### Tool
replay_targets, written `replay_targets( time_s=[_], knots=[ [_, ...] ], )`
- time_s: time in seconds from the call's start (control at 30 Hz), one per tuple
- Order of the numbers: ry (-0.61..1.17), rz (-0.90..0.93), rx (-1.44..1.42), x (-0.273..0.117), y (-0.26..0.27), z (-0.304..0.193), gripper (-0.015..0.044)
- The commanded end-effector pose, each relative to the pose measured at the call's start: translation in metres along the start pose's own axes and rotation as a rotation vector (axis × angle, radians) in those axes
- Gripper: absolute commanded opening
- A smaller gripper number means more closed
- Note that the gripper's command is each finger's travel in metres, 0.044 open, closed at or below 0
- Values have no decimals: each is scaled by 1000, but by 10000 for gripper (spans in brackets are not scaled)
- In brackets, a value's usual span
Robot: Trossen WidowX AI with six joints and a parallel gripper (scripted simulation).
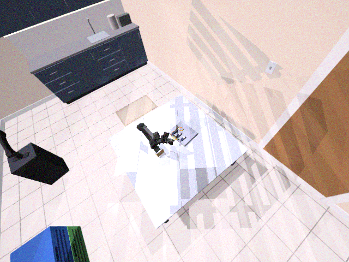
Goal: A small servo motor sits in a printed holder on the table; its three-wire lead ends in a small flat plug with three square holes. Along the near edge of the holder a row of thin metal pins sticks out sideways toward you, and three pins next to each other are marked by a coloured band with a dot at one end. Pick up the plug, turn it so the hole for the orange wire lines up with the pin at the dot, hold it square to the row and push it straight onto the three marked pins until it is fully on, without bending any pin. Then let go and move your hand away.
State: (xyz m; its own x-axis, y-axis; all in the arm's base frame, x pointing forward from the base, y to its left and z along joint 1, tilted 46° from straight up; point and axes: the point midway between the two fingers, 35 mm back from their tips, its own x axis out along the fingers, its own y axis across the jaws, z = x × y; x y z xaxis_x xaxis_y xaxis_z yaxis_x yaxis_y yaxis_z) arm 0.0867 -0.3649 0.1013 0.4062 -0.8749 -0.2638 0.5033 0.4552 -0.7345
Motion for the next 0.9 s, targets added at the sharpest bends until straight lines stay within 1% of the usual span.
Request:
replay_targets(
  time_s=[0.0, 0.47, 0.87],
  knots=[
    [-56, 22, 31, 4, 6, 30, 115],
    [-227, 126, 128, -5, 33, 123, 115],
    [-370, 243, 220, -33, 61, 201, 115]
  ],
)
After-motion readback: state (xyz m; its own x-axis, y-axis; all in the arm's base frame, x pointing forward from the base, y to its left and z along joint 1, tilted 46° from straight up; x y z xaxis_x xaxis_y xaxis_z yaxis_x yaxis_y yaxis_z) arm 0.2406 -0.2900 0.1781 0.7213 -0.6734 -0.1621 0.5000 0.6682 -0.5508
